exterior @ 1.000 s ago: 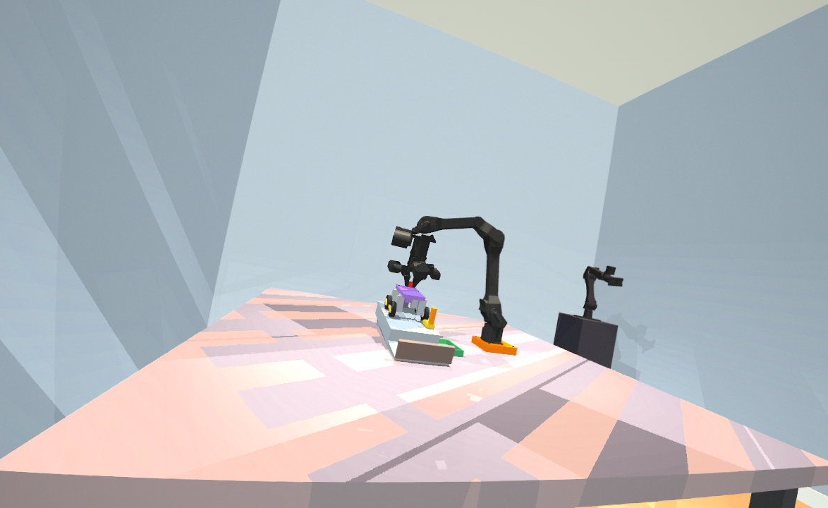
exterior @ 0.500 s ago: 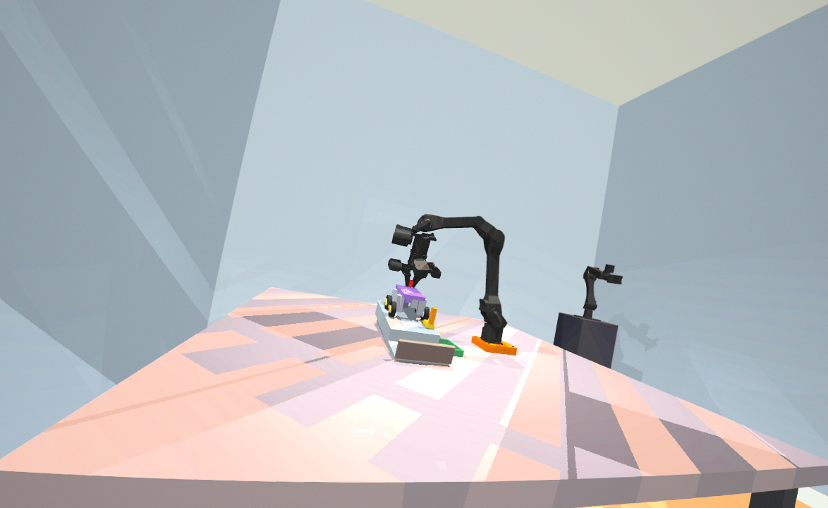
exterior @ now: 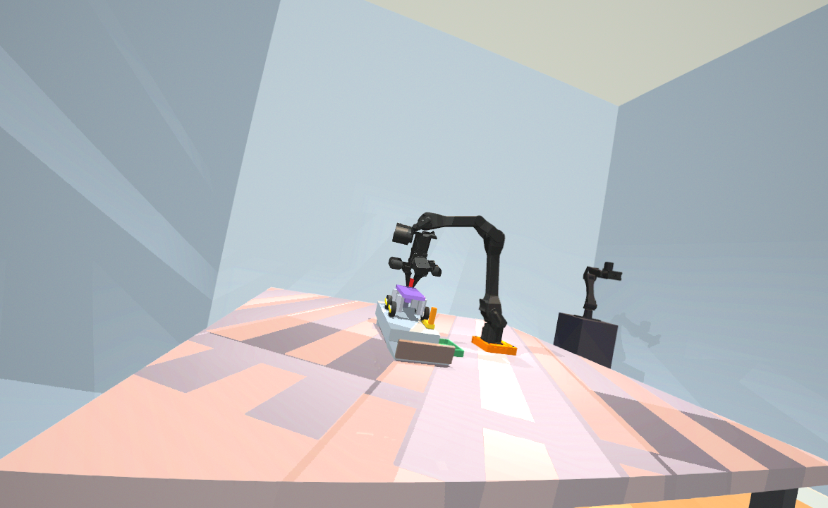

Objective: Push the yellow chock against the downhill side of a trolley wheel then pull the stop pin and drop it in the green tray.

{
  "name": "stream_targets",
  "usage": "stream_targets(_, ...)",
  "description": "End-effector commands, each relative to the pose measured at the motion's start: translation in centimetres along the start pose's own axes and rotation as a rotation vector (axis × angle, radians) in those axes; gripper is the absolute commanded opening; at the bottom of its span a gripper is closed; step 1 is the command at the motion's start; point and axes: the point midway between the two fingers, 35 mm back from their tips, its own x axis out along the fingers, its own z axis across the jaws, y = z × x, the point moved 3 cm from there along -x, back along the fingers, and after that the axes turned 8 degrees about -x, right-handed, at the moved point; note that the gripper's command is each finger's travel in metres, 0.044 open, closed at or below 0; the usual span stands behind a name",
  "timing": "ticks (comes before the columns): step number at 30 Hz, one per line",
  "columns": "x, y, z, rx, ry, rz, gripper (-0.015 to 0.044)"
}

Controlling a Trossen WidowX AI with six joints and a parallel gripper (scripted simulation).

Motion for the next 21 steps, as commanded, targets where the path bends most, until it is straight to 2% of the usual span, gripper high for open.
stream_targets(1,-0.5,0.19,0.01,0.008,0.008,0.006,0.0)
stream_targets(21,-1.3,0.47,0.04,0.008,0.008,0.006,0.0)
